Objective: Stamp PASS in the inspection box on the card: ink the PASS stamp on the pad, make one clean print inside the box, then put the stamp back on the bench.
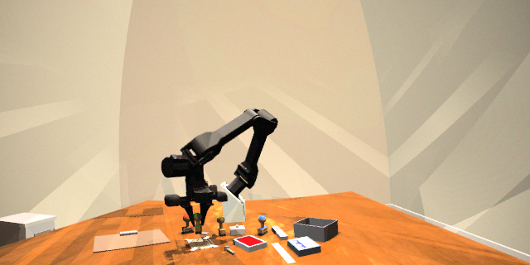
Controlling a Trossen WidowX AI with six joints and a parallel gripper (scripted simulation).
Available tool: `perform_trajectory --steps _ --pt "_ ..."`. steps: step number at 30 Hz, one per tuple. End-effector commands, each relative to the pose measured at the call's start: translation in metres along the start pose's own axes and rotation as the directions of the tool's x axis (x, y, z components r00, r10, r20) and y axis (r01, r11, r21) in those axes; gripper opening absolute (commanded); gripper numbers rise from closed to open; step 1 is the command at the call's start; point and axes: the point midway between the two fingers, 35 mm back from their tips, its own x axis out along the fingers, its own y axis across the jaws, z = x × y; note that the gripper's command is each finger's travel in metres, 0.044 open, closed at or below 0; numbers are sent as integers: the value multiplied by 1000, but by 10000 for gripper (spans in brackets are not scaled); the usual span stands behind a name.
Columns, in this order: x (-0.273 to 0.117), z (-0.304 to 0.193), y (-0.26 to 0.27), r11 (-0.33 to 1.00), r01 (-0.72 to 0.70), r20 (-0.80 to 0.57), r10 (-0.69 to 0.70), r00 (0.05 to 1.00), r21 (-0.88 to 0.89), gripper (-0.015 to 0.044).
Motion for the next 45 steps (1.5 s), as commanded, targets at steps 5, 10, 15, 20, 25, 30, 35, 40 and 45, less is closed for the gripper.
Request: perform_trajectory --steps 5,10,15,20,25,30,35,40,45 --pt "5 0 0 1000 -2 4 2 1000 5 0" --pt "9 0 1 1000 -2 4 2 1000 5 0" --pt "12 0 1 1000 -3 5 3 1000 6 0" --pt "15 0 1 1000 -3 5 3 1000 6 0" --pt "19 0 1 1000 -3 5 3 1000 7 0" --pt "22 0 2 1000 -4 6 4 1000 8 0" --pt "25 0 2 1000 -4 6 4 1000 8 0" --pt "28 -1 2 1000 -5 6 5 1000 9 0" --pt "30 -1 3 1000 -5 6 5 1000 9 0"
